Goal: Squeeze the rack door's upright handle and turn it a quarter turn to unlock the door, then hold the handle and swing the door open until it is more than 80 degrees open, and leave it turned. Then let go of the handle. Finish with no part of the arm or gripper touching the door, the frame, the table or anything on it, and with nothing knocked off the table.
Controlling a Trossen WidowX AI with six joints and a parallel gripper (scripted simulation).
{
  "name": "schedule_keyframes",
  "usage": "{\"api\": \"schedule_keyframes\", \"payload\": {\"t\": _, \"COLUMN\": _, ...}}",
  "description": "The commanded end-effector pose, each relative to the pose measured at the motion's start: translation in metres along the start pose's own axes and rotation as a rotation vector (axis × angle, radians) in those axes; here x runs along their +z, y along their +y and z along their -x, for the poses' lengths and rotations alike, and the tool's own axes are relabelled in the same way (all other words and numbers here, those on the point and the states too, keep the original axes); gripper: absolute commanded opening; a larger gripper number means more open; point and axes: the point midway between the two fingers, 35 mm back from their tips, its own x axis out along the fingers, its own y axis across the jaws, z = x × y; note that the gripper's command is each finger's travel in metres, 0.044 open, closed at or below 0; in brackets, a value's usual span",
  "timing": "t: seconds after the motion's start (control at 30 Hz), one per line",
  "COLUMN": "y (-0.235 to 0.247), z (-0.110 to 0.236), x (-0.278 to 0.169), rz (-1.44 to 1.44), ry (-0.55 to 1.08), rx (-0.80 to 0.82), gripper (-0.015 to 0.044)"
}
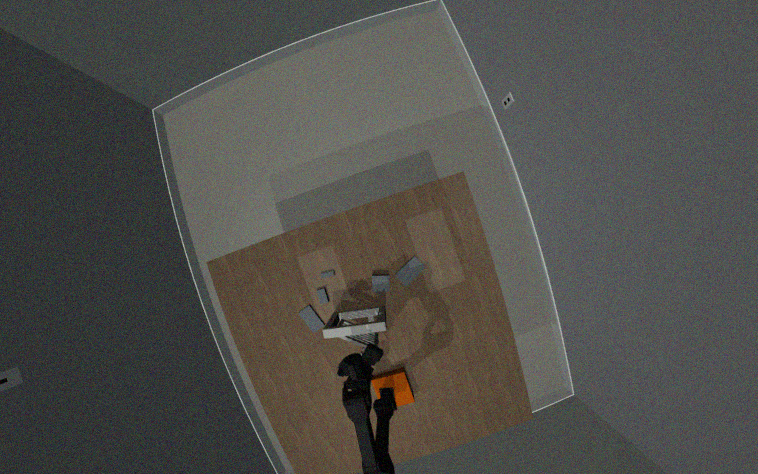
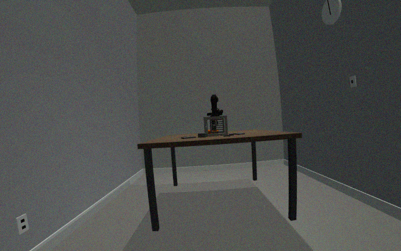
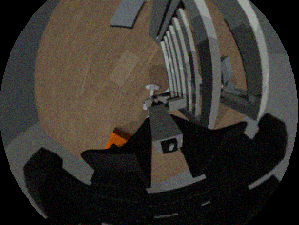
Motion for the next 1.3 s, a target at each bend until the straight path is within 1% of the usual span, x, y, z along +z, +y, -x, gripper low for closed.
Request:
{"api": "schedule_keyframes", "payload": {"t": 0.0, "y": 0.006, "z": 0.000, "x": 0.002, "rz": -0.084, "ry": -0.007, "rx": -0.010, "gripper": 0.0020}}
{"api": "schedule_keyframes", "payload": {"t": 1.27, "y": 0.074, "z": 0.000, "x": 0.035, "rz": -0.566, "ry": -0.011, "rx": 0.000, "gripper": 0.0020}}
